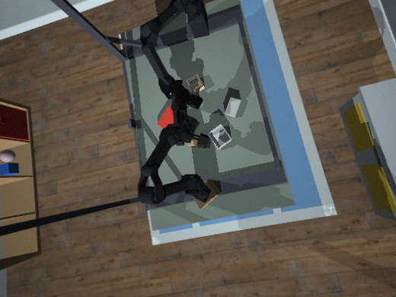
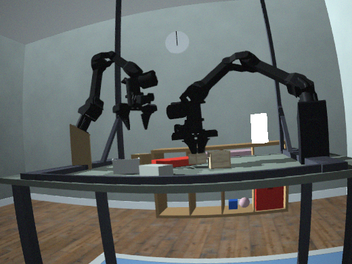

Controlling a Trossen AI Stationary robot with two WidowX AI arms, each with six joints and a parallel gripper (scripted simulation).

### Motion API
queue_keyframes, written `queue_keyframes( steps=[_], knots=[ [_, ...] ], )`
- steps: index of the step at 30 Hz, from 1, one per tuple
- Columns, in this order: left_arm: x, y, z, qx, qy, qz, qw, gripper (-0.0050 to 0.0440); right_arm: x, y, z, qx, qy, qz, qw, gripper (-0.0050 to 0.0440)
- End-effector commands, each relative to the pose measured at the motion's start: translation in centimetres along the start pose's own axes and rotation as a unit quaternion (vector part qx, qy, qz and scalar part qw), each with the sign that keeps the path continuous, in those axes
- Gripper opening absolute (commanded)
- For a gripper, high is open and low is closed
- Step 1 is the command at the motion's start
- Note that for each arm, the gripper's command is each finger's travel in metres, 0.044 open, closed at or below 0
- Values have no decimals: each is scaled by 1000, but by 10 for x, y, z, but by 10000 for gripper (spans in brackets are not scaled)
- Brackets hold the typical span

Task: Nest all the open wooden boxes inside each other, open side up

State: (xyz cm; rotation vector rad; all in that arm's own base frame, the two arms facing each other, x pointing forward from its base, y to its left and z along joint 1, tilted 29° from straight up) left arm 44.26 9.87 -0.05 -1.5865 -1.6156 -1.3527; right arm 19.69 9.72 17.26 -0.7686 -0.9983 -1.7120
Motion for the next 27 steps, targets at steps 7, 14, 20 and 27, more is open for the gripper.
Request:
queue_keyframes(
  steps=[7,14,20,27],
  knots=[
    [68,14,-2,-16,20,-32,999,192,4,2,3,3,5,-8,1000,400],
    [67,5,-2,-14,23,-32,999,192,4,2,3,3,5,-8,1000,400],
    [74,-15,-5,-13,23,-30,999,192,4,2,3,3,5,-8,1000,400],
    [80,-33,-9,-12,22,-28,999,192,4,2,3,3,5,-8,1000,400]
  ],
)
Point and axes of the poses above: on each arm, the point midway between the two fingers, 35 mm back from their tips, its own x axis back along the fingers, its own z axis across the jaws, y = z × x, the point moved 5 cm from there along x, back along the fingers, and after that the axes turned 7 degrees about -x, right-handed, at the moved point
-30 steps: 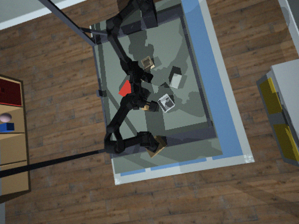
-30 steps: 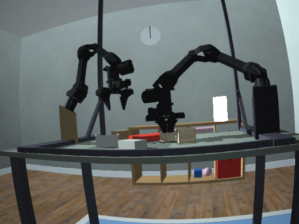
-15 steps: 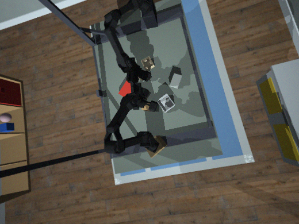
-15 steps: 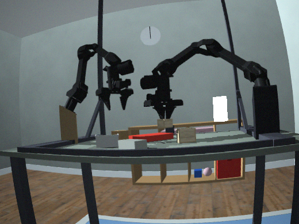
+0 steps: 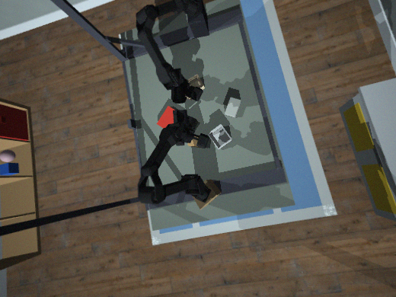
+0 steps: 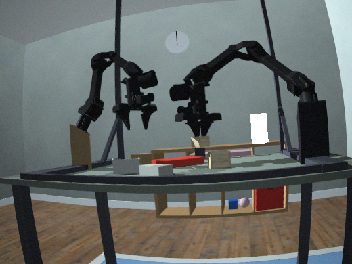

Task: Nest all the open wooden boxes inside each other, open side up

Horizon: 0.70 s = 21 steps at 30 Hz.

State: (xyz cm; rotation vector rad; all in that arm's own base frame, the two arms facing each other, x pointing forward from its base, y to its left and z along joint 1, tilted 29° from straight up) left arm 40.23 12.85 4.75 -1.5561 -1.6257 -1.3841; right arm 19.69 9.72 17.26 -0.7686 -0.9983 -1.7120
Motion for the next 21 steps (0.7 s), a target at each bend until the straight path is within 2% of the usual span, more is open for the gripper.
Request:
queue_keyframes(
  steps=[1,14,21],
  knots=[
    [18,-7,-6,-9,11,-15,1000,192,4,2,3,3,5,-8,1000,400],
    [29,-56,-21,-7,7,-10,1000,192,4,2,3,3,5,-8,1000,400],
    [31,-68,-25,-7,6,-9,1000,192,4,2,3,3,5,-8,1000,400]
  ],
)
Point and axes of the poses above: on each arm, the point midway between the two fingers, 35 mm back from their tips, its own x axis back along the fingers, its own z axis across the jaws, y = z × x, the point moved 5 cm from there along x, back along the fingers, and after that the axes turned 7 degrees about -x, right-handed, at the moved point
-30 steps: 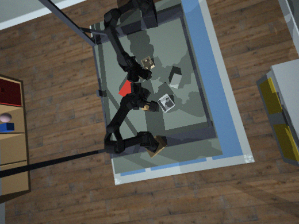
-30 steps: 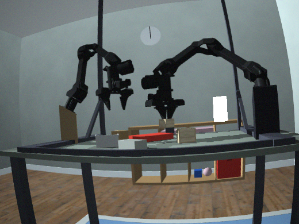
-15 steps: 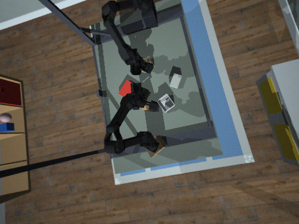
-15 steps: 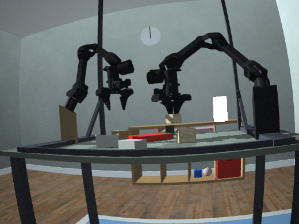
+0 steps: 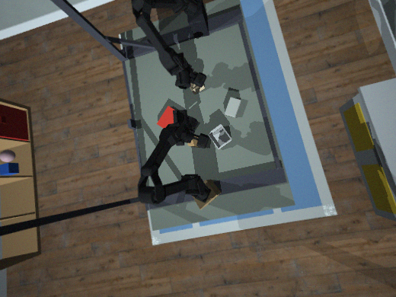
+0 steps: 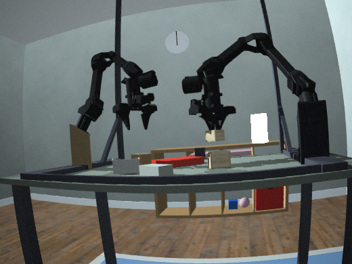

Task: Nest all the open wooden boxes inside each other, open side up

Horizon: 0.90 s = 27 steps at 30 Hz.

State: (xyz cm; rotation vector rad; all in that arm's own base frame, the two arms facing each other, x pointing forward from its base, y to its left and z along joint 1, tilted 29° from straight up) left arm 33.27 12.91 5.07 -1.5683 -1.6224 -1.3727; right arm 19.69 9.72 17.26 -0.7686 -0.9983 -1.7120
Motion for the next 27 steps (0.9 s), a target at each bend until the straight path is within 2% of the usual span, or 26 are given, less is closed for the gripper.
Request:
queue_keyframes(
  steps=[1,5,10,12,27],
  knots=[
    [12,-5,-5,-7,10,-14,1000,192,4,2,3,3,5,-8,1000,400],
    [10,-4,-4,-5,9,-10,1000,192,-2,6,1,2,12,-9,1000,400],
    [10,-4,-4,-5,9,-10,1000,192,-17,29,0,5,60,-46,997,400],
    [10,-4,-4,-5,9,-10,1000,192,-17,29,0,5,60,-46,997,400],
    [10,-4,-4,-5,9,-10,1000,192,-37,75,-12,36,156,-139,977,400]
  ],
)
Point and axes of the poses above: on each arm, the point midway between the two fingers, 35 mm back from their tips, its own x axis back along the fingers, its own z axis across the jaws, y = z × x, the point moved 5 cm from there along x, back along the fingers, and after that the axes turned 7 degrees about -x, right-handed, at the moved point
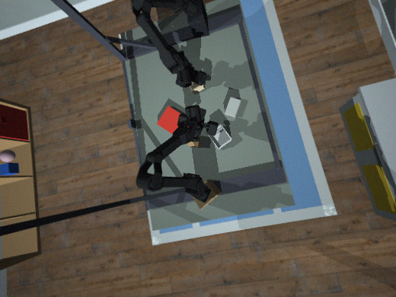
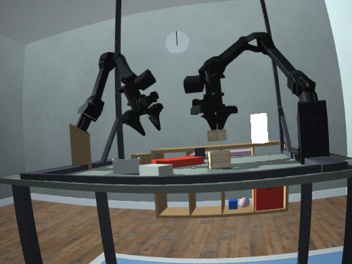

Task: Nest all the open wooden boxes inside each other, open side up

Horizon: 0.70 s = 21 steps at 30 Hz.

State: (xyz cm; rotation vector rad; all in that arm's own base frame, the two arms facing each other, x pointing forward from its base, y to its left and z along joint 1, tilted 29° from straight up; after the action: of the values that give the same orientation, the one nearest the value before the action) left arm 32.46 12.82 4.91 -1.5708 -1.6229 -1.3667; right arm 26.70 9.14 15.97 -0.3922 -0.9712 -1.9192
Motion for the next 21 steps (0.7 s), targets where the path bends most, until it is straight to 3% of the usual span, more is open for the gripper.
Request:
queue_keyframes(
  steps=[1,21],
  knots=[
    [10,4,-1,-7,10,-12,1000,192,-7,9,-6,11,26,-24,999,400],
    [10,4,-1,-7,10,-12,1000,192,-11,41,-32,86,116,-130,981,400]
  ],
)
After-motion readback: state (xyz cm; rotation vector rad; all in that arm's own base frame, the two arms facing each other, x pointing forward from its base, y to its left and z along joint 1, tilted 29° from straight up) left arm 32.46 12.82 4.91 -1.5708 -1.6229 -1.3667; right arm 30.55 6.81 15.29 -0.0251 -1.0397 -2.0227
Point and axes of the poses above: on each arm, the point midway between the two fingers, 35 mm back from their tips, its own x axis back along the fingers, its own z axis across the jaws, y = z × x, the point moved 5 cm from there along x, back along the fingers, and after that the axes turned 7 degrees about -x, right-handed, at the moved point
